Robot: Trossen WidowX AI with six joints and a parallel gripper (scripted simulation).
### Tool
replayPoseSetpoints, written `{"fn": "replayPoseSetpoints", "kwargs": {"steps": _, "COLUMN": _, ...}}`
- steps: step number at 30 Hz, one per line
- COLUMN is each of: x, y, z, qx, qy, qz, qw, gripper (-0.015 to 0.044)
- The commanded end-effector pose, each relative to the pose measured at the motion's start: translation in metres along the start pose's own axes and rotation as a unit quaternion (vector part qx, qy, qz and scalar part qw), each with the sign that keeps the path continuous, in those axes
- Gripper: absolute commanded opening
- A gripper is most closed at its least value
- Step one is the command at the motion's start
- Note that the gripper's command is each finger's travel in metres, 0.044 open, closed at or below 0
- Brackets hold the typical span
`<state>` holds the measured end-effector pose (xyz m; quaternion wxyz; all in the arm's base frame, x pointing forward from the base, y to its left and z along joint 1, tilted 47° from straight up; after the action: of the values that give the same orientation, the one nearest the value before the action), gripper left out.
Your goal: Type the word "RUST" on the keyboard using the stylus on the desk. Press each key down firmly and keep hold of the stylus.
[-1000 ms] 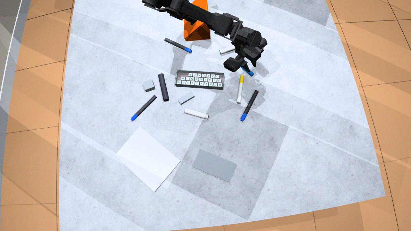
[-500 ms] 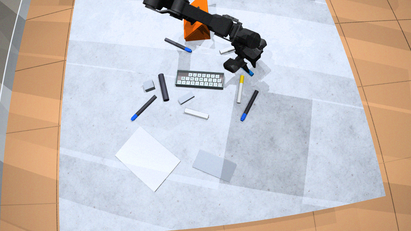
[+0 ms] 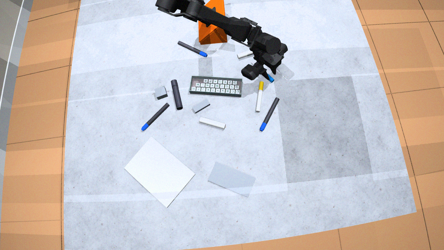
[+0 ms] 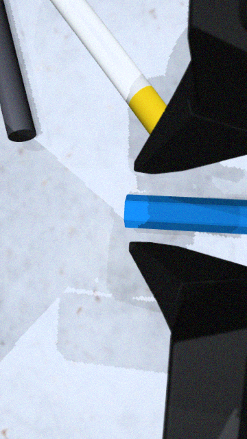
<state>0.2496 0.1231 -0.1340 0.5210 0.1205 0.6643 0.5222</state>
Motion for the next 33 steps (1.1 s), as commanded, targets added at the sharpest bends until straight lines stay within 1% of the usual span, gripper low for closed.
{"fn": "replayPoseSetpoints", "kwargs": {"steps": 1, "x": 0.0, "y": -0.003, "z": -0.003, "qx": 0.002, "qy": 0.003, "qz": 0.0, "qw": 1.0, "gripper": 0.015}}
{"fn": "replayPoseSetpoints", "kwargs": {"steps": 33, "x": -0.002, "y": -0.02, "z": -0.012, "qx": 0.002, "qy": 0.003, "qz": 0.0, "qw": 1.0, "gripper": 0.015}}
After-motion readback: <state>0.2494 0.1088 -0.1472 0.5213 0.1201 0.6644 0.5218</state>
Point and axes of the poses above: the point midway between the two fingers, 35 mm back from their tips, its own y axis back along the fingers, its own x axis across the jaws, z = x × y, the point moved 3 cm from there along y, back along the fingers, and after that the axes turned 12 degrees about -y, right-handed, at the moved point
